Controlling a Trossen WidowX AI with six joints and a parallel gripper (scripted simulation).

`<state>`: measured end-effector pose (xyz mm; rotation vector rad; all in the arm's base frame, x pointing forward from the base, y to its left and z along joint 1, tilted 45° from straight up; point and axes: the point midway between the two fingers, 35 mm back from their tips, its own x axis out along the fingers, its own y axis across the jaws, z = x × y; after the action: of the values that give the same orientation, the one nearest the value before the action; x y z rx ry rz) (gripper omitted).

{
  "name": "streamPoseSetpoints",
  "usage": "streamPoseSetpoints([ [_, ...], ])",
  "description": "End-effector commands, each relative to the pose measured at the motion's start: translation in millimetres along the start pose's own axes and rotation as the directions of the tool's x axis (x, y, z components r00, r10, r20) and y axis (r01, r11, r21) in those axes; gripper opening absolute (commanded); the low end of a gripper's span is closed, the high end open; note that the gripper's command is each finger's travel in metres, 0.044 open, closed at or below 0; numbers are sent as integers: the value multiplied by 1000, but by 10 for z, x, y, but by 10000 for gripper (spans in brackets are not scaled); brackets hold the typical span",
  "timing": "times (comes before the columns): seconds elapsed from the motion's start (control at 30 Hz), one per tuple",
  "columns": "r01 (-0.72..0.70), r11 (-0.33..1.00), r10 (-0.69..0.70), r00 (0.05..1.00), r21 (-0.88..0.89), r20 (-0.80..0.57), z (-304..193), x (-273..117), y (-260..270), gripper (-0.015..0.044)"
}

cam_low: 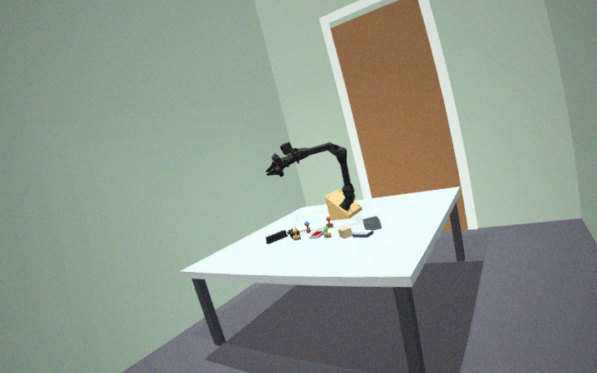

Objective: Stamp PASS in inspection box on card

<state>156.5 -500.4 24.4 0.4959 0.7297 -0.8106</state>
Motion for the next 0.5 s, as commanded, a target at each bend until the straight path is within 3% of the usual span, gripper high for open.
streamPoseSetpoints([
  [0.0,-122,992,118,989,-42,-94,-50,76,593,213],
  [0.23,-360,927,318,902,-101,-292,-246,46,1766,213],
  [0.47,-571,814,447,734,-108,-511,-607,-259,2875,213],
])
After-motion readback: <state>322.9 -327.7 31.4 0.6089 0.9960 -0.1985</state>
